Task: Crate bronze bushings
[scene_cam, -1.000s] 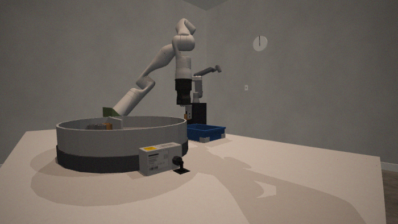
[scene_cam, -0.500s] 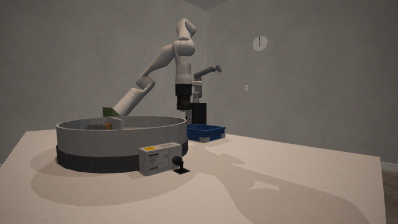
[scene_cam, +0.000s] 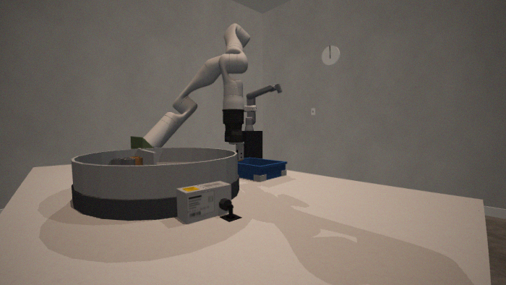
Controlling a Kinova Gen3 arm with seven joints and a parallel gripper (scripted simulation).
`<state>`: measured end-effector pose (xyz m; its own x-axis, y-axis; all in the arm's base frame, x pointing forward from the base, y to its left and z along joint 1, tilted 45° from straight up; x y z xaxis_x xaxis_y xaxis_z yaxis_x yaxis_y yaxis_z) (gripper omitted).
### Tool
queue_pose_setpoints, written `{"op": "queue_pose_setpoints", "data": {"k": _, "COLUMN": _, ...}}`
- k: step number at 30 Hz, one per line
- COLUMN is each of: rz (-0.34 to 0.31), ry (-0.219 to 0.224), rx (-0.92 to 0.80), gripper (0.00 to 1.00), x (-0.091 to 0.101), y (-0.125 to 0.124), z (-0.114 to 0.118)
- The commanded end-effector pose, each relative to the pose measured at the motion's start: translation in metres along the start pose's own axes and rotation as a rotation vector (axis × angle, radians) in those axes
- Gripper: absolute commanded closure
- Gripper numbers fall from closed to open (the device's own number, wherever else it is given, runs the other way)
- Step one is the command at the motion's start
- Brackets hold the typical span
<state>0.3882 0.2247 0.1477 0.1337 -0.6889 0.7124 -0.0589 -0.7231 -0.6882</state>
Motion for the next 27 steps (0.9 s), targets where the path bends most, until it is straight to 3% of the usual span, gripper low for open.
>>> {"op": "queue_pose_setpoints", "data": {"k": 1, "rz": 0.000, "ry": 0.001, "rx": 0.000, "gripper": 1.00, "x": 0.000, "y": 0.000, "z": 0.000}}
{"op": "queue_pose_setpoints", "data": {"k": 27, "rz": 0.000, "ry": 0.001, "rx": 0.000, "gripper": 1.00, "x": -0.017, "y": 0.000, "z": 0.000}}
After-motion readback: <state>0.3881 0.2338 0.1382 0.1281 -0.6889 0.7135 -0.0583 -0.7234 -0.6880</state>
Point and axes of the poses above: the point where the finger pads meet when closed, its own x axis back along the fingers, its own z axis across the jaws, y = z × x, the point moved 1 cm from there along x, back along the fingers, and after that the axes turned 3 degrees about x, right-handed, at the moved point
